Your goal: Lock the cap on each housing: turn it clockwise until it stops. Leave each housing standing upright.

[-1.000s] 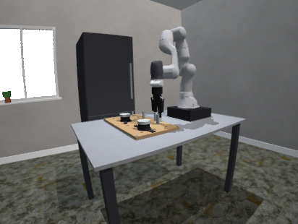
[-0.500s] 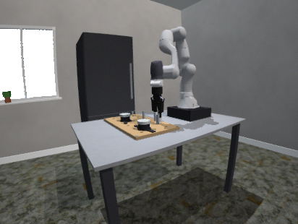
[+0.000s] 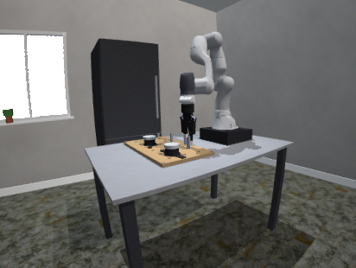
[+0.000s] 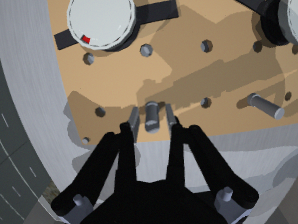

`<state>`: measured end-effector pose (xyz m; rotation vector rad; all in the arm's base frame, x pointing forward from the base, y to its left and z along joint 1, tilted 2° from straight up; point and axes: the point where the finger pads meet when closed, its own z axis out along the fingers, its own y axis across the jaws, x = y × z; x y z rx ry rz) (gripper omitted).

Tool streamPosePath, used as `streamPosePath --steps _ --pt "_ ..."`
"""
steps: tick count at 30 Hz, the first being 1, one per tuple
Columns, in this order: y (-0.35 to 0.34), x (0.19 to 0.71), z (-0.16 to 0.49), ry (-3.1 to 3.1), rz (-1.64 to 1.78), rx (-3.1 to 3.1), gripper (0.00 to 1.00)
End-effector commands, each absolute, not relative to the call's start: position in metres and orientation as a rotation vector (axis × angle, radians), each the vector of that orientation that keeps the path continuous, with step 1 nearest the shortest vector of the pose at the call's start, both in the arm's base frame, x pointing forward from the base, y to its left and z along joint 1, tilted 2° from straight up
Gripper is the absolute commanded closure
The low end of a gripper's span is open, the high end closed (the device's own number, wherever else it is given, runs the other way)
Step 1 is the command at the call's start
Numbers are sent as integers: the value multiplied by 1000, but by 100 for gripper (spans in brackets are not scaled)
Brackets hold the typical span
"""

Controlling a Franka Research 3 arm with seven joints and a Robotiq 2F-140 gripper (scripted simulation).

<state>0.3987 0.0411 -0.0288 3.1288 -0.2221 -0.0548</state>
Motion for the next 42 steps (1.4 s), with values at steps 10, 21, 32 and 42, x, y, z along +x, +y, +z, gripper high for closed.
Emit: streamPosePath --steps 10,21,32,42 --pt "41 401 -20 -227 -49 3129 64" --pt "41 401 -7 -227 -49 3129 64" --pt "41 402 12 -227 -49 3129 64" --pt "42 402 23 -227 -50 3130 64"
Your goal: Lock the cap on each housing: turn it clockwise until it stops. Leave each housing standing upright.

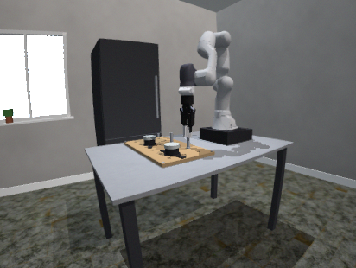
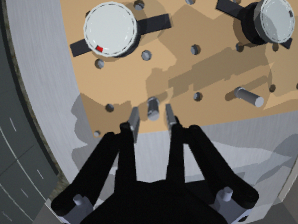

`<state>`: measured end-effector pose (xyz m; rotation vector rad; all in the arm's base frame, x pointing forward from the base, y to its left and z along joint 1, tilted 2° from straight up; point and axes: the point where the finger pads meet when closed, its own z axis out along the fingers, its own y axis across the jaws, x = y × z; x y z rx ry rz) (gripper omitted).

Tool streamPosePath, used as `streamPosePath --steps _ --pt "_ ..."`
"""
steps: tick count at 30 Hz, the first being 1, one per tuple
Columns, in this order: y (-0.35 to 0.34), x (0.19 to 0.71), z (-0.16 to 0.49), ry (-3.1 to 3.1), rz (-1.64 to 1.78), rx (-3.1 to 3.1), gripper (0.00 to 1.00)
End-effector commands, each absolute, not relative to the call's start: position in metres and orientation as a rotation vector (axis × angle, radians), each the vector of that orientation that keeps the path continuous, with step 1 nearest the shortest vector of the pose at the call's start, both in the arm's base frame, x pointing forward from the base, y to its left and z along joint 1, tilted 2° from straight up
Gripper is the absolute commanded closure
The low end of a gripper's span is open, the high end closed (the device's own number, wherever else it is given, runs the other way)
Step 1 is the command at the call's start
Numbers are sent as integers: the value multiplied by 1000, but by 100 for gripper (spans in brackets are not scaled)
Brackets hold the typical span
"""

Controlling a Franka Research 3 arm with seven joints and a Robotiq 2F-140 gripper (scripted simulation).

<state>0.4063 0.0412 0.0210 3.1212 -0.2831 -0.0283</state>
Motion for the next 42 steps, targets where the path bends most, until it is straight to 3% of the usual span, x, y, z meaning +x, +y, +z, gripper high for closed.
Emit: streamPosePath --steps 1,36,42 --pt "42 402 25 -227 -50 3130 64" --pt "41 404 61 -230 -50 3127 64" --pt "21 450 75 -296 -73 3079 64"
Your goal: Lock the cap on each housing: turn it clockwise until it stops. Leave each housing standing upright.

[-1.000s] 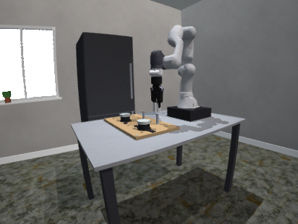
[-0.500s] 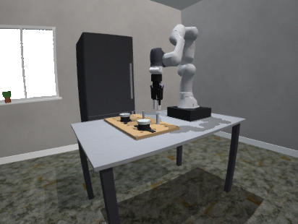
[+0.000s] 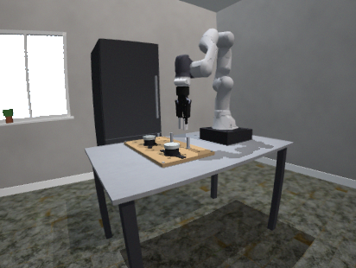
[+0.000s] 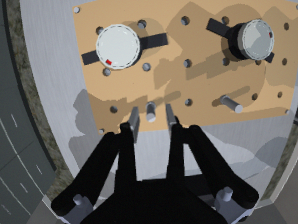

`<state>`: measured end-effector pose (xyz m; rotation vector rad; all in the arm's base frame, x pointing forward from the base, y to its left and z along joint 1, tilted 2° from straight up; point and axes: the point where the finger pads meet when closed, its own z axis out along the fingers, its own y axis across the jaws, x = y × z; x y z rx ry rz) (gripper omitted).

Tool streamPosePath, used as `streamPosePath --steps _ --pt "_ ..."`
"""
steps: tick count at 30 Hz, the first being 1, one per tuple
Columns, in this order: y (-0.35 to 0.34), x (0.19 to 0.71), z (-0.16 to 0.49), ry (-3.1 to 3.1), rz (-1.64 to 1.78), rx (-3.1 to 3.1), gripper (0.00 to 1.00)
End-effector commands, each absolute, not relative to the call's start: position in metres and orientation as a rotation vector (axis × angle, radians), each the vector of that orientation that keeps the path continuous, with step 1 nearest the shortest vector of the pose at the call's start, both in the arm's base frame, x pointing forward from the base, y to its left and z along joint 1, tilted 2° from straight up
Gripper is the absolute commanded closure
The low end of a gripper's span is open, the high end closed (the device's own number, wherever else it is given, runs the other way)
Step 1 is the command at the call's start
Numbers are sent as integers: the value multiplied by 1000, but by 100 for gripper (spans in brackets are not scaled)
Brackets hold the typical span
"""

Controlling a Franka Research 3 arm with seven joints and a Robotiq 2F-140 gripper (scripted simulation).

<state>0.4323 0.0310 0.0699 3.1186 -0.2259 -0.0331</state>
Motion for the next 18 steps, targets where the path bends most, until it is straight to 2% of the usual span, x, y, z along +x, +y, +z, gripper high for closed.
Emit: streamPosePath --steps 1,9,14,15,18 --pt "20 464 77 -304 -74 3074 64" --pt "54 536 65 -256 -57 3110 64" --pt "68 550 56 -225 -51 3130 64" --pt "68 550 56 -225 -51 3130 22" --pt "68 550 56 -225 -51 3130 22"
